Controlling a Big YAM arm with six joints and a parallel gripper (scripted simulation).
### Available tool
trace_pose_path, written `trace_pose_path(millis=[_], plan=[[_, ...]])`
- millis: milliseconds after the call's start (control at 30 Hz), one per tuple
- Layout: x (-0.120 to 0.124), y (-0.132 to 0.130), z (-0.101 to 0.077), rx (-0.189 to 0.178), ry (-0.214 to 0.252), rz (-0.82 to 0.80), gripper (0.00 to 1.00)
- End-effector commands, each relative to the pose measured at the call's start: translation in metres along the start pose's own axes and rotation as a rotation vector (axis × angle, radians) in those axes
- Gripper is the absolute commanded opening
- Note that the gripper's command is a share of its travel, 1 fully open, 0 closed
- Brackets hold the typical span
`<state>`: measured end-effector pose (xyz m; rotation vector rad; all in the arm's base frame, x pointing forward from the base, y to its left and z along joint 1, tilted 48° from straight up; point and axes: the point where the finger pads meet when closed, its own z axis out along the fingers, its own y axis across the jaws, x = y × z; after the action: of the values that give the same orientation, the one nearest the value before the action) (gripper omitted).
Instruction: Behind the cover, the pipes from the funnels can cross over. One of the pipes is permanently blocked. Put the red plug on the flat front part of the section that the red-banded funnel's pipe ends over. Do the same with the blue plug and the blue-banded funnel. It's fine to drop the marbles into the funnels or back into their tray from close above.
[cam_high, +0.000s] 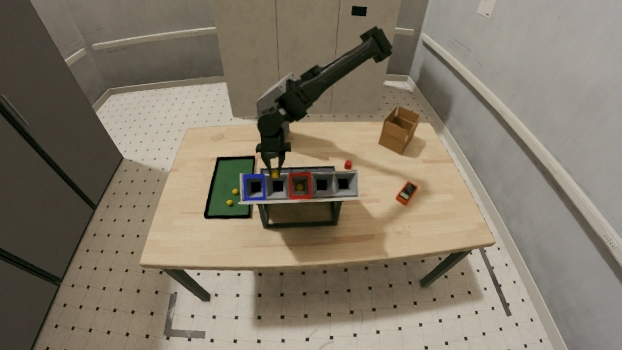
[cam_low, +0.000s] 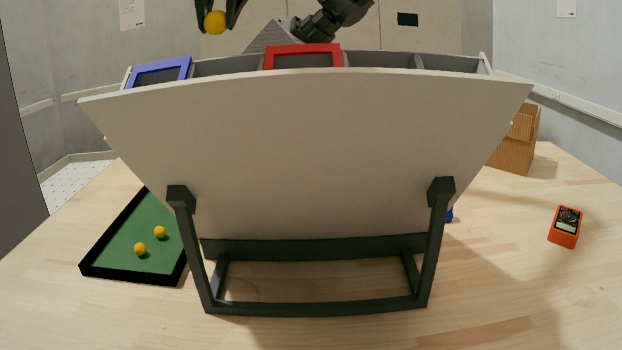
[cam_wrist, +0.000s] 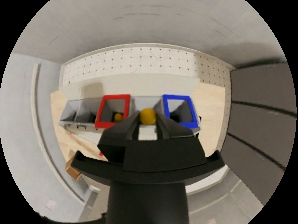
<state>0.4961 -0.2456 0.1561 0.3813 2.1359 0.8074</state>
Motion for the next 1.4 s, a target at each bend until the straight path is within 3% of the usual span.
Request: trace_pose_path(millis=[0, 300, 333, 1367], plan=[[-0.001, 0.001, 0.006, -0.002, -0.006, 0.001, 0.0], [0.003, 0.0, 0.011, 0.0, -0.006, 0.002, 0.0], [-0.005, 0.0, -0.002, 0.005, -0.019, -0.014, 0.59], [-0.004, 0.001, 0.0, 0.005, -0.018, -0.014, 0.59]])
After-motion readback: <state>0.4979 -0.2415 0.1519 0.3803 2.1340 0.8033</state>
